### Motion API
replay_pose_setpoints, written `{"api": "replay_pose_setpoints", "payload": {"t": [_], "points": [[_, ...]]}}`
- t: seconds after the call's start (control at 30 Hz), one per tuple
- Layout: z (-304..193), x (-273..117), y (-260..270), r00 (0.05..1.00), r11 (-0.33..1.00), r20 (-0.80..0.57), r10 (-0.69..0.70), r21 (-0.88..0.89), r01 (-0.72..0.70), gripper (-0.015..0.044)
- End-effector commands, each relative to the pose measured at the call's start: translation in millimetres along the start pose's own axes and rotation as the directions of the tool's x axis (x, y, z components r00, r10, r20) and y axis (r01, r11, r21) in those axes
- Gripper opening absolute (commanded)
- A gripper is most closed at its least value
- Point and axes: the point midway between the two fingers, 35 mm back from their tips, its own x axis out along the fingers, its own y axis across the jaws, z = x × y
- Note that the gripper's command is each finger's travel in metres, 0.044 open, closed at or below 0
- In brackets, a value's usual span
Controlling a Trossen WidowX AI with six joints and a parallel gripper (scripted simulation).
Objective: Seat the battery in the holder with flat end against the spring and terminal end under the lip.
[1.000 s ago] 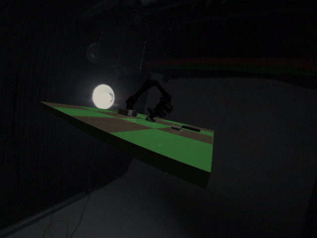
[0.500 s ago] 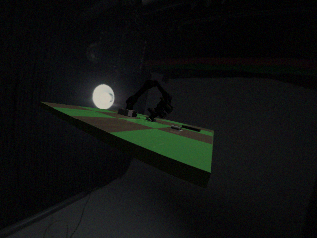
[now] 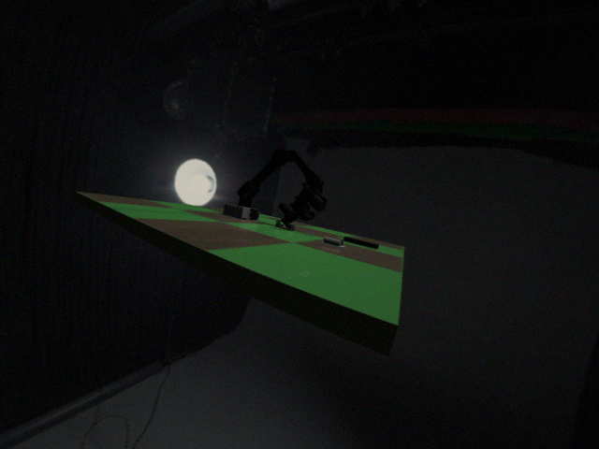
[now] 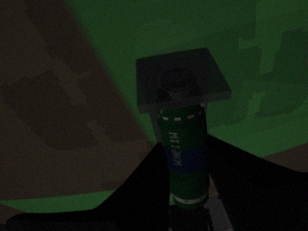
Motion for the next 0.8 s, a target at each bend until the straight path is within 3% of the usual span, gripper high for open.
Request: {"api": "replay_pose_setpoints", "payload": {"t": [0.0,0.77], "points": [[4.9,-1.0,-0.2,0.999,1.0,0.048,-0.003,-0.001,0.003,0.0074],[3.9,3.0,0.0,0.989,1.0,0.151,-0.003,0.0,0.003,0.0074]]}}
